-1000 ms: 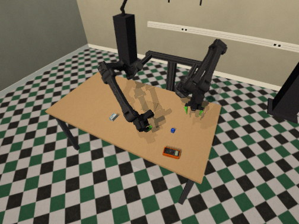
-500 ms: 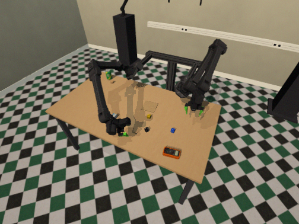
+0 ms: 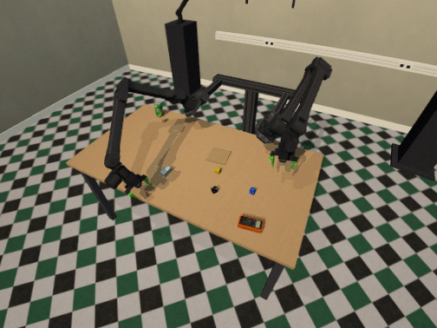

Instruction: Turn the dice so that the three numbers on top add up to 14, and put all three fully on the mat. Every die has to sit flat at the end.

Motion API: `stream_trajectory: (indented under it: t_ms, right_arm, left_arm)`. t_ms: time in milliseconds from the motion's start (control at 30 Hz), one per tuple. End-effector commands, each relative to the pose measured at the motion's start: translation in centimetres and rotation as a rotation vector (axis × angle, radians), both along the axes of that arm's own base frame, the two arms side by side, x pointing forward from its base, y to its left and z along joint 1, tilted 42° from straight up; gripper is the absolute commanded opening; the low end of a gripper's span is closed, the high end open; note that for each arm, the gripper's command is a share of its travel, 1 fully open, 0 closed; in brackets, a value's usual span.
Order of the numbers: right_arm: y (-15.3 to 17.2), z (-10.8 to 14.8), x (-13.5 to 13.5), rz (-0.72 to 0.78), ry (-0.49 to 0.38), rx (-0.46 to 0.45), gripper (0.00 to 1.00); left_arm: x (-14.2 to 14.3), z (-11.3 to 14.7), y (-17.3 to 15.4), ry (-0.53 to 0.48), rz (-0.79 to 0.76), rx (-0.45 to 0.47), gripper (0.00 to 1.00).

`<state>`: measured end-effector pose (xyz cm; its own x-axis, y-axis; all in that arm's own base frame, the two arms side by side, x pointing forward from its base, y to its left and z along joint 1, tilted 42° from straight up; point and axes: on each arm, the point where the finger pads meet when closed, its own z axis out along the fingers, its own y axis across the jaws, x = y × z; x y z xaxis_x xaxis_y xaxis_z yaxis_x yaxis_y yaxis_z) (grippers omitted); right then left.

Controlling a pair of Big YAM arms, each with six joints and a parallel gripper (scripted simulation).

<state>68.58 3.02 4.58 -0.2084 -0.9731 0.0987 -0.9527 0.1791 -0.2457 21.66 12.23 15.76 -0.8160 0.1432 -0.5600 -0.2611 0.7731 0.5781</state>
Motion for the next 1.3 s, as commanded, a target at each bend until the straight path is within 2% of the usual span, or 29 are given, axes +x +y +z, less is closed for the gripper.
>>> stream_trajectory:
  t_ms: [0, 33, 100, 267, 433, 600, 667, 833, 967, 1167, 1233, 1267]
  right_arm:
    - [-6.7, 7.7, 1.4, -0.205, -0.178, 0.048, 1.0]
    - [-8.7, 9.1, 1.3, -0.252, -0.213, 0.057, 1.0]
    - [-8.7, 9.1, 1.3, -0.252, -0.213, 0.057, 1.0]
    - [-18.7, 16.4, -0.7, -0.486, -0.398, 0.095, 1.0]
    - [-28.3, 23.9, -5.0, -0.714, -0.599, 0.124, 1.0]
    - [-36.5, 31.3, -11.6, -0.924, -0.814, 0.14, 1.0]
    - [-36.5, 31.3, -11.6, -0.924, -0.814, 0.14, 1.0]
    - [-42.8, 38.3, -19.8, -1.106, -1.039, 0.143, 1.0]
    - [-46.1, 43.6, -27.1, -1.227, -1.224, 0.135, 1.0]
    - [-48.1, 50.5, -38.1, -1.359, -1.502, 0.107, 1.0]
    - [-48.1, 50.5, -38.1, -1.359, -1.502, 0.107, 1.0]
    - [-48.1, 51.6, -39.8, -1.374, -1.547, 0.1, 1.0]
  left_arm:
    - [0.1, 0.3, 0.0, -0.006, 0.0, 0.001, 1.0]
    - [0.1, 0.3, 0.0, -0.006, 0.0, 0.001, 1.0]
    - [0.1, 0.3, 0.0, -0.006, 0.0, 0.001, 1.0]
    - [0.1, 0.3, 0.0, -0.006, 0.0, 0.001, 1.0]
    - [0.1, 0.3, 0.0, -0.006, 0.0, 0.001, 1.0]
    - [0.1, 0.3, 0.0, -0.006, 0.0, 0.001, 1.0]
    - [0.1, 0.3, 0.0, -0.006, 0.0, 0.001, 1.0]
    - [0.1, 0.3, 0.0, -0.006, 0.0, 0.001, 1.0]
    - [0.1, 0.3, 0.0, -0.006, 0.0, 0.001, 1.0]
    - [0.1, 0.3, 0.0, -0.006, 0.0, 0.001, 1.0]
    - [0.1, 0.3, 0.0, -0.006, 0.0, 0.001, 1.0]
    - [0.1, 0.3, 0.0, -0.006, 0.0, 0.001, 1.0]
